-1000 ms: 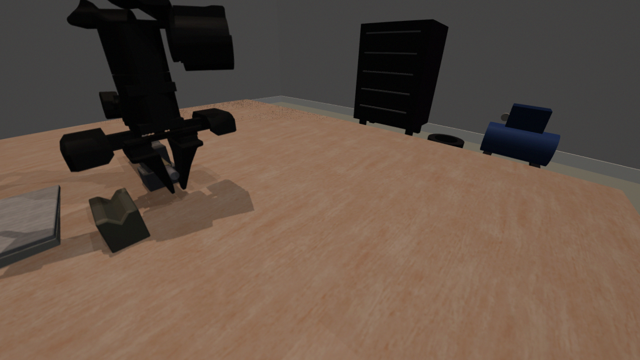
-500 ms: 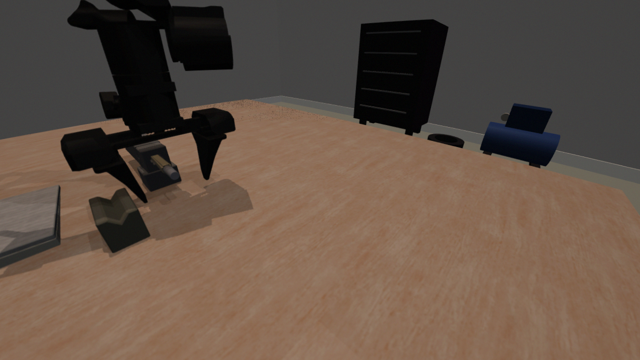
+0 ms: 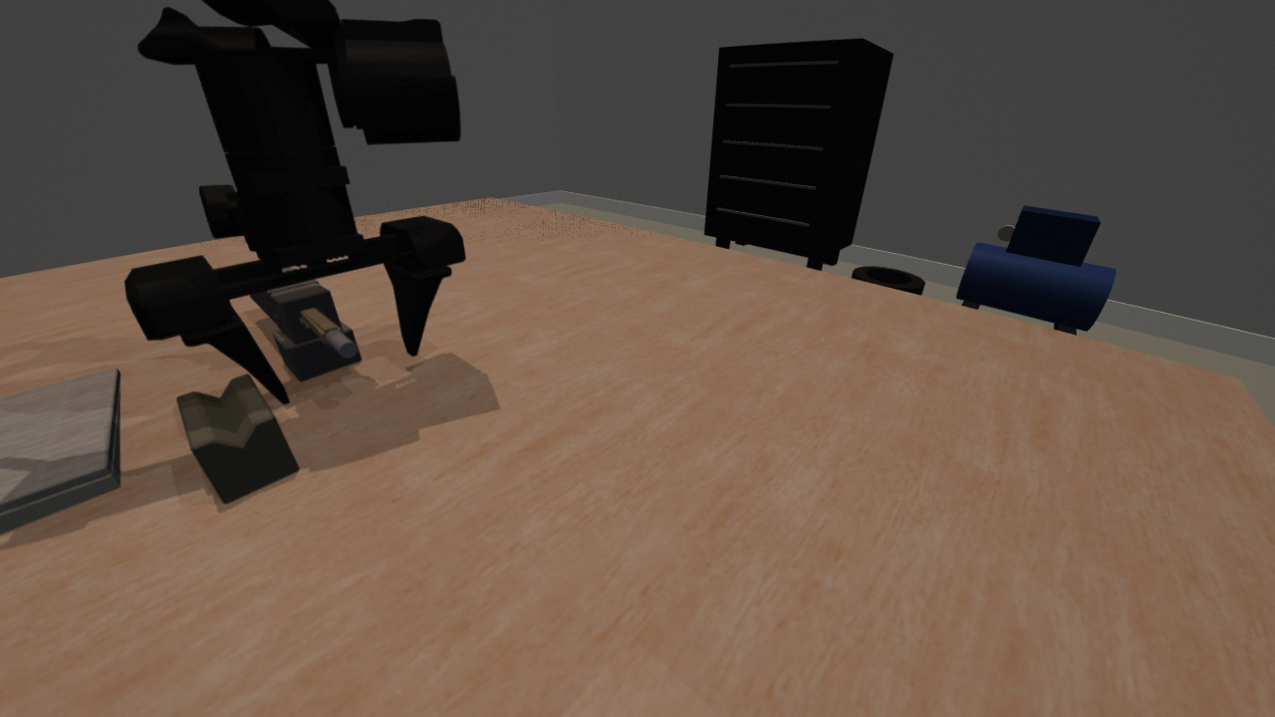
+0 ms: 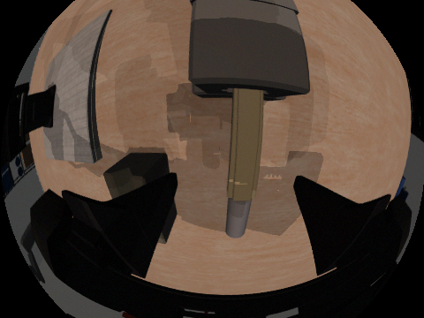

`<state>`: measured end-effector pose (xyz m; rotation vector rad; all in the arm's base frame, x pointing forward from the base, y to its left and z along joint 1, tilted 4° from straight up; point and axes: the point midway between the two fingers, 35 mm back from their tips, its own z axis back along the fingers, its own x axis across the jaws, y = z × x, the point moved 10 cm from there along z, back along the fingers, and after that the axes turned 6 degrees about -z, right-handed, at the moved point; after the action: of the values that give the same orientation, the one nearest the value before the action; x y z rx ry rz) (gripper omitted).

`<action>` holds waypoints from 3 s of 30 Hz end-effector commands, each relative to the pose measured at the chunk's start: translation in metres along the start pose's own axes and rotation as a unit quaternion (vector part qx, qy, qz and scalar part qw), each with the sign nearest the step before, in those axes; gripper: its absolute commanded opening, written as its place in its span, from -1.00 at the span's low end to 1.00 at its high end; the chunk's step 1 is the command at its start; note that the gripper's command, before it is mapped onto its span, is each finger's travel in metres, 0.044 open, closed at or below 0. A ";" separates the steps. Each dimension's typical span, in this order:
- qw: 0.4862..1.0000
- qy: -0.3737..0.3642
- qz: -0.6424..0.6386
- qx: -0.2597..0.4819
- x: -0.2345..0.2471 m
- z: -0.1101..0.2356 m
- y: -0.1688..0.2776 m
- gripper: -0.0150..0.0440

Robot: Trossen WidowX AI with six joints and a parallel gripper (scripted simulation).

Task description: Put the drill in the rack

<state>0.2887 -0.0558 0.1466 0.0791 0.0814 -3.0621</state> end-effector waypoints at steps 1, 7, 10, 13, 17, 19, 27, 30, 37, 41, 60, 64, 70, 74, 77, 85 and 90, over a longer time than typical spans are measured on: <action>1.000 -0.001 -0.001 0.000 0.001 -0.002 -0.003 1.00; 1.000 -0.001 -0.001 0.000 0.001 -0.003 -0.005 1.00; 1.000 -0.001 -0.001 0.000 0.001 -0.003 -0.006 1.00; 1.000 -0.001 -0.001 0.000 0.002 -0.004 -0.007 1.00; 1.000 0.000 0.000 0.000 0.001 -0.002 -0.006 0.73; 1.000 0.000 0.000 0.000 0.001 -0.002 -0.006 0.56; 1.000 0.000 0.000 0.000 0.001 -0.002 -0.006 -0.16; 1.000 0.000 0.000 0.000 0.001 -0.002 -0.006 -0.36; 1.000 0.000 0.000 0.000 0.001 -0.002 -0.006 -0.49; 1.000 -0.001 -0.001 0.000 0.002 -0.001 -0.006 -0.49; 1.000 -0.001 -0.001 0.000 0.000 0.001 0.006 -0.49; 1.000 -0.001 -0.001 0.001 -0.001 0.001 0.012 -0.49; 1.000 -0.001 -0.001 0.001 -0.002 0.002 0.021 -0.49; 1.000 -0.001 -0.001 0.001 -0.002 0.003 0.028 -0.49; 1.000 -0.001 -0.001 0.001 -0.003 0.003 0.032 -0.49; 1.000 -0.001 -0.001 0.002 -0.004 0.004 0.044 -0.49; 1.000 -0.001 -0.001 0.002 -0.005 0.004 0.052 -0.49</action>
<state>0.2956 -0.1026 0.1475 0.0734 0.0756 -3.0668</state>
